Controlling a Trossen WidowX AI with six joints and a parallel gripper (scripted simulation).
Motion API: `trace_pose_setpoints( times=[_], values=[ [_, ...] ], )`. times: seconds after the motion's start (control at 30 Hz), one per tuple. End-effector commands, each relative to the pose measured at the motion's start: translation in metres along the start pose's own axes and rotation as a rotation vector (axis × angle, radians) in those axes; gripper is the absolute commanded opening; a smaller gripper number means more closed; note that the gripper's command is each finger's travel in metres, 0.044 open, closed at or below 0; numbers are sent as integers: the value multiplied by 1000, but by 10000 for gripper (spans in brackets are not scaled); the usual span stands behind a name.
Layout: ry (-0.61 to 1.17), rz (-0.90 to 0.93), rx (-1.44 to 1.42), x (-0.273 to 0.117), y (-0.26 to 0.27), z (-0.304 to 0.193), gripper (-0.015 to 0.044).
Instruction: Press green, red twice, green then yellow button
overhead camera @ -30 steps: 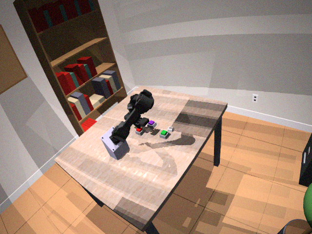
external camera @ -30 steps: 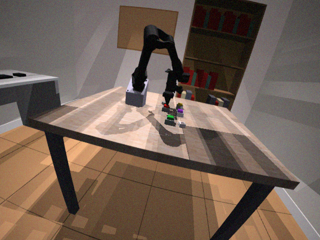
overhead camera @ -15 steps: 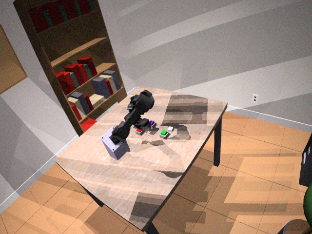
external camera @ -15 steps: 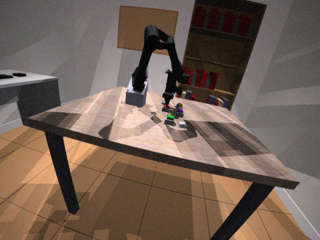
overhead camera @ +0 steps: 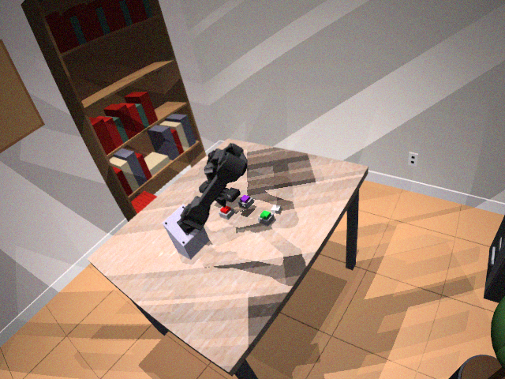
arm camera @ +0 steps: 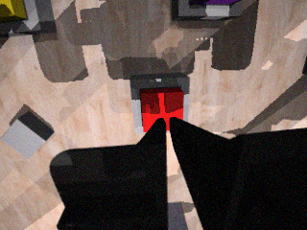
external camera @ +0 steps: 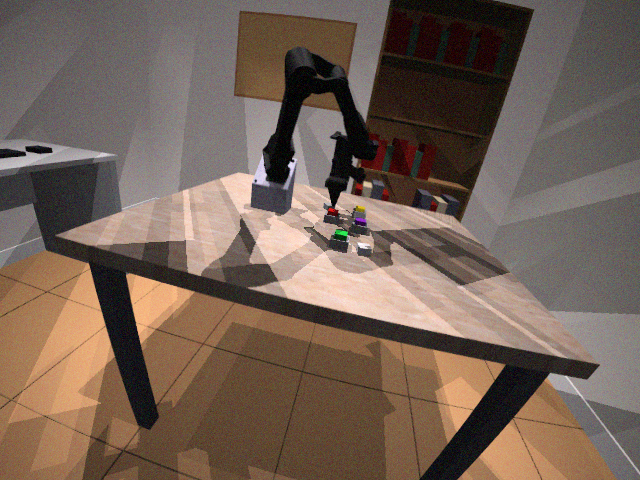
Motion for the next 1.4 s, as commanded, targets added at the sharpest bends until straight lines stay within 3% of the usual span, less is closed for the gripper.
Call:
trace_pose_setpoints(
  times=[0.0,0.2,0.4,0.53,0.77,0.97,1.13,1.37],
  values=[
    [-3,8,12,-10,-1,2,20],
    [-2,11,11,-70,-1,2,20],
    [-3,18,9,-73,-10,7,20],
    [-11,43,3,-75,-69,31,20],
    [-4,5,12,-72,-183,30,20],
    [-3,3,13,-69,-186,29,20],
    [-4,0,14,-13,-186,29,20],
    [-4,-1,14,-8,-187,29,20]
  ],
)
Point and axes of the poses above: the point midway between the two fingers, 35 mm back from their tips, its own x axis out along the fingers, its own y axis across the jaws, z = x × y, the point moved 7 cm from there along -x, back along the fingers, and after that the axes turned 4 degrees about -x, right-handed, at the moved point
